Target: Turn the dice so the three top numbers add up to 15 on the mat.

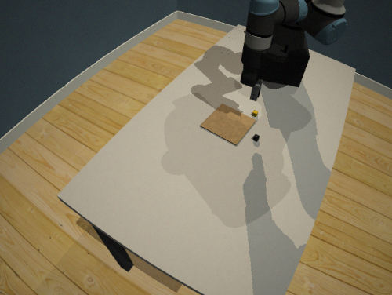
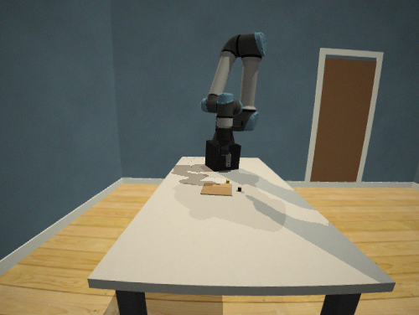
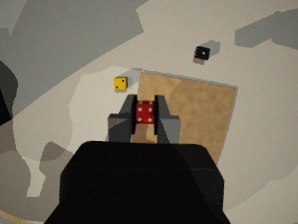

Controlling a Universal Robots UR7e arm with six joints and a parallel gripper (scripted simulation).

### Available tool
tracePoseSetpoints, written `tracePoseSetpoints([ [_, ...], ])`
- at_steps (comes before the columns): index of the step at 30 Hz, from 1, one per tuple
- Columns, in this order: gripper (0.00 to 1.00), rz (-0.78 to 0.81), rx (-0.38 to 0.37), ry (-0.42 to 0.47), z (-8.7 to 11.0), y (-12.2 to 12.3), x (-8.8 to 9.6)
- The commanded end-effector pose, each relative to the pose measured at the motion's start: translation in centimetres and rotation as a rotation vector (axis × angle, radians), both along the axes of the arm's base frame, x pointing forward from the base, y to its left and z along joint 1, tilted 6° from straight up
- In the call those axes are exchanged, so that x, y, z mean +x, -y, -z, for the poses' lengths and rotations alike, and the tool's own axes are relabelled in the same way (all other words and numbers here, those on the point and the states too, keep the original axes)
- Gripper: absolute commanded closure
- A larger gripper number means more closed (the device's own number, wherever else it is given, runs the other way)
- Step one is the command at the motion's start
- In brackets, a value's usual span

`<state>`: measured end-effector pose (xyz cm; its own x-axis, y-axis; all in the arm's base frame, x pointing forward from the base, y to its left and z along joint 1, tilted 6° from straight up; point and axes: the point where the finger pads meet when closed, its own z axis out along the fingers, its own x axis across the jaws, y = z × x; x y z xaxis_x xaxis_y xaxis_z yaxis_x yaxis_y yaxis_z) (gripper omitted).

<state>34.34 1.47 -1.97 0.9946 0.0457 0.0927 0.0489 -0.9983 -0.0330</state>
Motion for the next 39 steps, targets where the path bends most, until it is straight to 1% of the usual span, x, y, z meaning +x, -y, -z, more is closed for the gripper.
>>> tracePoseSetpoints([
  [1,0.66,0.126,0.016,0.002,-0.2,4.0,0.4],
  [5,0.66,0.149,0.019,0.002,-0.2,4.7,0.3],
  [28,0.66,0.149,0.019,0.002,0.1,4.7,0.4],
  [33,0.66,0.149,0.019,0.002,0.8,4.6,0.4],
  [39,0.66,0.149,0.019,0.002,2.1,4.6,0.6],
])
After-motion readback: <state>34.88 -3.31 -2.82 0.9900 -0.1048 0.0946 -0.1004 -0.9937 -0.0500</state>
